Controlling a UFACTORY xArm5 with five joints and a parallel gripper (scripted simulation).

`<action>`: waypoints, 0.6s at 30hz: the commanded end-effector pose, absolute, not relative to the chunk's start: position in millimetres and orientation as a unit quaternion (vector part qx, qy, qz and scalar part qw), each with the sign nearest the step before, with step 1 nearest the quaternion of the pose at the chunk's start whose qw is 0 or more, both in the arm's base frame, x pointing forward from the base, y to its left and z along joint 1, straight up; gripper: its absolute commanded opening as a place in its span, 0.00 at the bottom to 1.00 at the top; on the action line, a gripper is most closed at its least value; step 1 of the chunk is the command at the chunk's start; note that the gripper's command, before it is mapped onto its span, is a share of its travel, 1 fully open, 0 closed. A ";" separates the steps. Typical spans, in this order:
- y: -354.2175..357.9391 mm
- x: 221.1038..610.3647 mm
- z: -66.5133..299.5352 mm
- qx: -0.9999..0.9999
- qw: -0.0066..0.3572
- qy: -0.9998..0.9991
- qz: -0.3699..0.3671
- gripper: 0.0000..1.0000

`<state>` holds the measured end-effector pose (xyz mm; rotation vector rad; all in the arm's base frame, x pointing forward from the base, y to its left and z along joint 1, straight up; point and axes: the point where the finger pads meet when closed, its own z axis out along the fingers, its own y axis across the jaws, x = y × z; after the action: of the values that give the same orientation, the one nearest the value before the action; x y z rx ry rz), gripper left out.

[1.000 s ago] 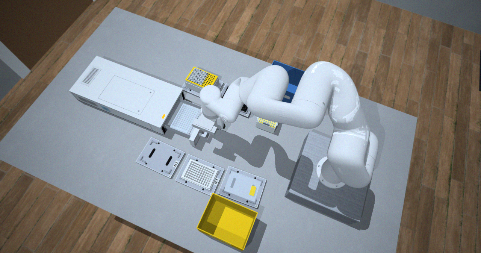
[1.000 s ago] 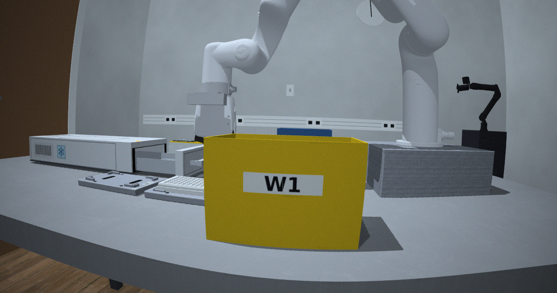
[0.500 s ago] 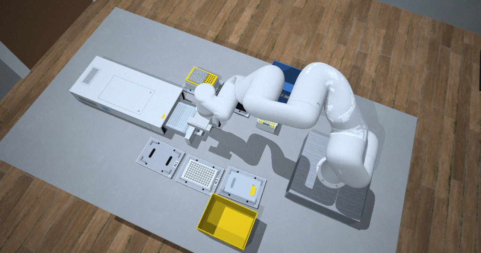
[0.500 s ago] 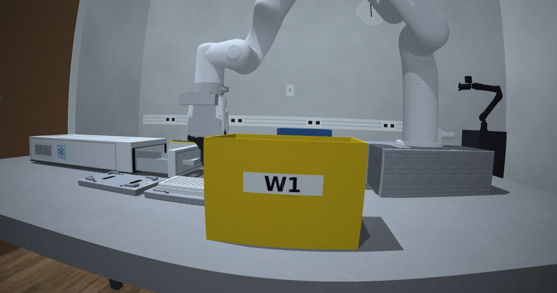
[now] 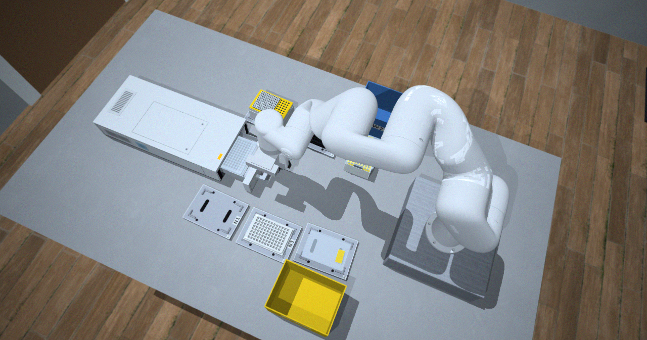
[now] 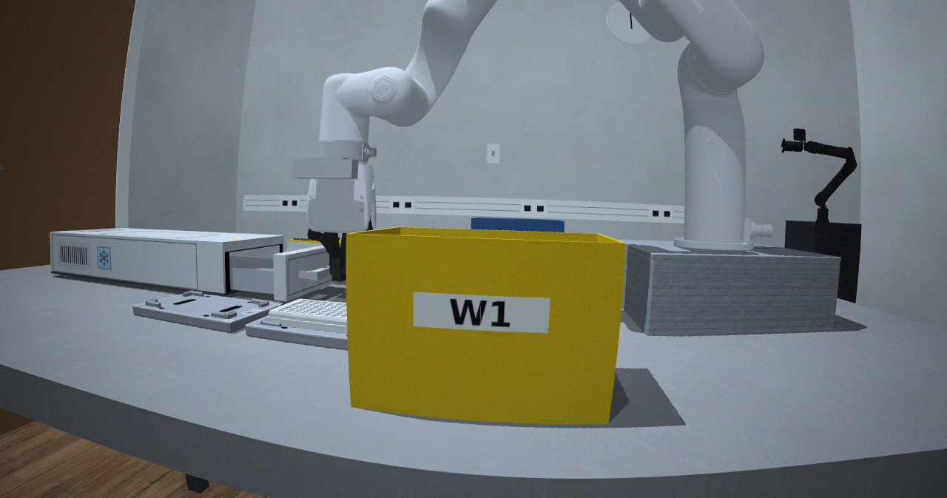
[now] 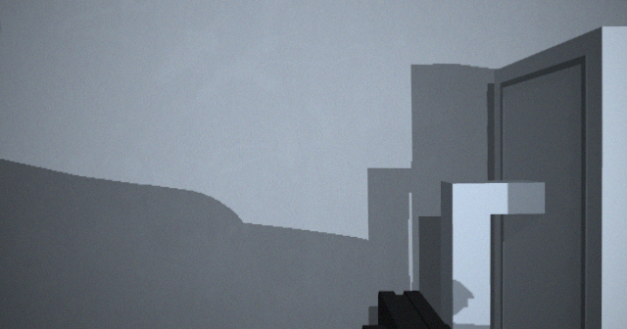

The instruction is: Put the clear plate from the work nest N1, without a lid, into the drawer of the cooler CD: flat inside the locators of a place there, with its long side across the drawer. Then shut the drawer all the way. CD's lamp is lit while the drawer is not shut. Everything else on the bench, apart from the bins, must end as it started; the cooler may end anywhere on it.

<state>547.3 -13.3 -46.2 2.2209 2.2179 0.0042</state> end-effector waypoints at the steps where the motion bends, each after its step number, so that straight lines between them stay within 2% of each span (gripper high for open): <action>1: -13.4 552.7 -44.2 0.708 0.003 0.707 0.004 0.00; 18: -13.4 577.7 -43.9 0.708 0.003 0.707 0.004 0.00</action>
<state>572.2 -13.4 -46.3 2.2209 2.2179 0.0043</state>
